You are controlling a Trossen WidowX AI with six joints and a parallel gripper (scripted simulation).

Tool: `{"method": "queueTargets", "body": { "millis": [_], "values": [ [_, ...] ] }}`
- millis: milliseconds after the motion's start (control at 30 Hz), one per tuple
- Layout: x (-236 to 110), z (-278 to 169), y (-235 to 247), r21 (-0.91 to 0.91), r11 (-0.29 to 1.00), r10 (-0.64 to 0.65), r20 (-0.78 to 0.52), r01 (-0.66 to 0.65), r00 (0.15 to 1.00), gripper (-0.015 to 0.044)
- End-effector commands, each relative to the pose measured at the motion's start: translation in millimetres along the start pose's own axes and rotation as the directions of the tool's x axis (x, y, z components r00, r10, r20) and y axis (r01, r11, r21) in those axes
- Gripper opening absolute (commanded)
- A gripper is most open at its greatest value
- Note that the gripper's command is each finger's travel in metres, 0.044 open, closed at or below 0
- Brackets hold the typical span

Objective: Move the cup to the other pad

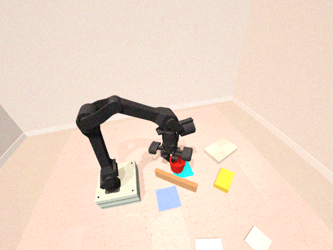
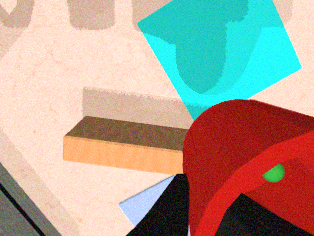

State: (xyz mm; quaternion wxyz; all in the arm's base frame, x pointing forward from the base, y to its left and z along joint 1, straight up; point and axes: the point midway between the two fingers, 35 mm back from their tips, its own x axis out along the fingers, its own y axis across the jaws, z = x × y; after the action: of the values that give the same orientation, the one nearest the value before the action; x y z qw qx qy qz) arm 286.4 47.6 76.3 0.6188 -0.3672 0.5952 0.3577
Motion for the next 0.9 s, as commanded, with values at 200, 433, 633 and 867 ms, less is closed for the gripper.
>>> {"method": "queueTargets", "body": {
  "millis": [200, 433, 633, 867],
  "values": [
    [1, 23, -3, 0.004, 1.000, 0.007, 0.001, -0.007, 1.000, 0.0000],
    [1, 38, -5, 0.004, 1.000, 0.007, 0.002, -0.007, 1.000, 0.0000],
    [1, 51, -6, 0.004, 1.000, 0.007, 0.004, -0.007, 1.000, 0.0000],
    [5, 55, -6, 0.004, 1.000, 0.007, 0.004, -0.007, 1.000, 0.0000]
  ]
}}
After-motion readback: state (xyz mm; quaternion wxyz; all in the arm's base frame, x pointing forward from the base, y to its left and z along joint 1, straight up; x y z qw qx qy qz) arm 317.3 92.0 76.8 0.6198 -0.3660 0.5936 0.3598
